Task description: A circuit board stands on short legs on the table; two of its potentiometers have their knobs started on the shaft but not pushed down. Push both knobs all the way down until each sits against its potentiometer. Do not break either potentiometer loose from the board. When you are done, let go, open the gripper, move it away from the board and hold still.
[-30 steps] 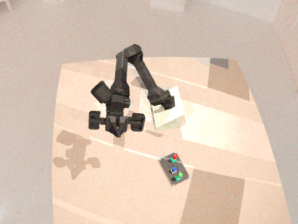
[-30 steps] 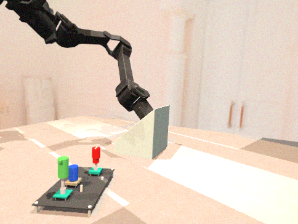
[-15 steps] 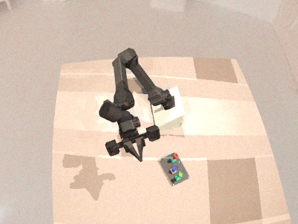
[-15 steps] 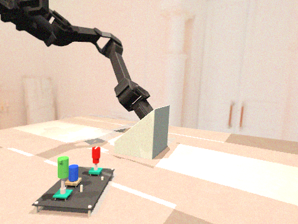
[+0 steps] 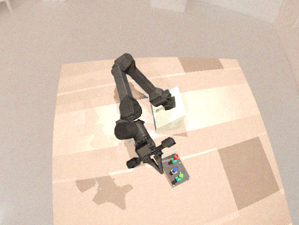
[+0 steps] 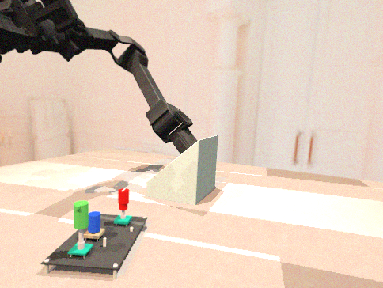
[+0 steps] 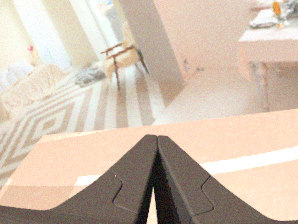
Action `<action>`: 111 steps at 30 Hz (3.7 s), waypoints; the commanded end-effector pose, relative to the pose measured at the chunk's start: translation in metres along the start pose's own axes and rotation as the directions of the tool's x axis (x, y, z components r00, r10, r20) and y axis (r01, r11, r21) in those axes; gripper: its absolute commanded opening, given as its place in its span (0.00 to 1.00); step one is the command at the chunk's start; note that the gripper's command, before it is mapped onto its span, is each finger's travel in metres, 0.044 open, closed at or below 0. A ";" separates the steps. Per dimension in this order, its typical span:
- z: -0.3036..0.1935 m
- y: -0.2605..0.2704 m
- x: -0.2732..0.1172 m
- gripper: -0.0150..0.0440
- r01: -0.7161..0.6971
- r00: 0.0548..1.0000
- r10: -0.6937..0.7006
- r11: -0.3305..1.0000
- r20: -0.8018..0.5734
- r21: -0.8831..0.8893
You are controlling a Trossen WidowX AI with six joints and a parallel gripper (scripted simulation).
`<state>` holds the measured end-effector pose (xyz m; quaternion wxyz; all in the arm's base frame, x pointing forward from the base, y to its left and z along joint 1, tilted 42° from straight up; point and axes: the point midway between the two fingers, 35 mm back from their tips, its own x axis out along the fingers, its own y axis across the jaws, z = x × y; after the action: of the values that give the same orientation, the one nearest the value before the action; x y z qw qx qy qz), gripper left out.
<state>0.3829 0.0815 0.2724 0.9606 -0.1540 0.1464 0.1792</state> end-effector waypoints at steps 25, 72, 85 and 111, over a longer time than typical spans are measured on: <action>-0.168 0.060 0.024 0.25 0.320 0.645 -0.079 0.931 -0.760 0.176; -0.263 0.057 -0.021 0.25 0.512 0.155 -0.441 0.801 -0.884 -0.310; -0.267 0.055 -0.020 0.25 0.512 0.155 -0.441 0.801 -0.884 -0.310; -0.273 0.053 -0.020 0.25 0.512 0.155 -0.441 0.801 -0.884 -0.310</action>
<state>0.2833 0.0292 0.0197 0.7093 -0.2299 0.6147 -0.2573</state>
